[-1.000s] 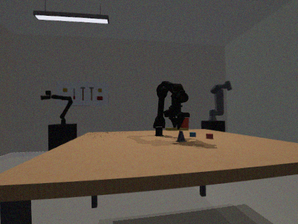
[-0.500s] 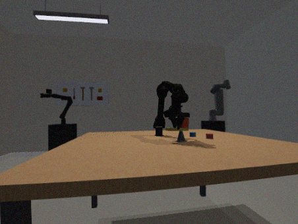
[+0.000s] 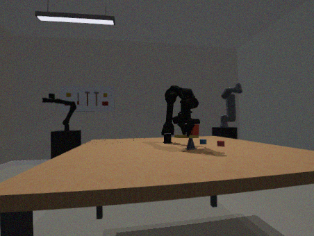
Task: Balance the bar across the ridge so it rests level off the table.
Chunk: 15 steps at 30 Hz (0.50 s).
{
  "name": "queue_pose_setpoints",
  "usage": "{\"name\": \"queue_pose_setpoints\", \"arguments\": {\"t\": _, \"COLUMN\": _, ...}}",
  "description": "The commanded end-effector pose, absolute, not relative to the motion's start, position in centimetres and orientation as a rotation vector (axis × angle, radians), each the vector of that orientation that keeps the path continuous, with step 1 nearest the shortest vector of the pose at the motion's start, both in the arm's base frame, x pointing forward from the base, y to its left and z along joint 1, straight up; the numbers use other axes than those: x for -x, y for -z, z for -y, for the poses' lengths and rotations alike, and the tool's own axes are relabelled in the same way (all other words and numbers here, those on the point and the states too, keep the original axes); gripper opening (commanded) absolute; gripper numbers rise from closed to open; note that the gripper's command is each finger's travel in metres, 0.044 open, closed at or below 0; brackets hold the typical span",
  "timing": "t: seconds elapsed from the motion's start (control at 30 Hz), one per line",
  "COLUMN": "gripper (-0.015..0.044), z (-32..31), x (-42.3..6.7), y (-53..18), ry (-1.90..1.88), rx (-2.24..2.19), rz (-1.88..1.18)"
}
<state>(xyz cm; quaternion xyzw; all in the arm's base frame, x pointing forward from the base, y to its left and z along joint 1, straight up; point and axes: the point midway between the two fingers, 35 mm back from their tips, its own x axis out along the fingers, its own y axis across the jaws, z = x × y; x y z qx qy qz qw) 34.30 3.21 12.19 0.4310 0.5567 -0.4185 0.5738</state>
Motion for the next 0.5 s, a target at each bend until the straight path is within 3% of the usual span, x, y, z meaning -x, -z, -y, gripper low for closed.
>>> {"name": "queue_pose_setpoints", "arguments": {"t": 0.0, "gripper": 0.0000, "z": -3.27, "x": -34.32, "y": -12.21, "ry": 0.979, "rx": -1.017, "rz": -1.303}}
{"name": "queue_pose_setpoints", "arguments": {"t": 0.47, "gripper": 0.0000, "z": -3.27, "x": -34.31, "y": -12.09, "ry": 0.979, "rx": -1.017, "rz": -1.303}}
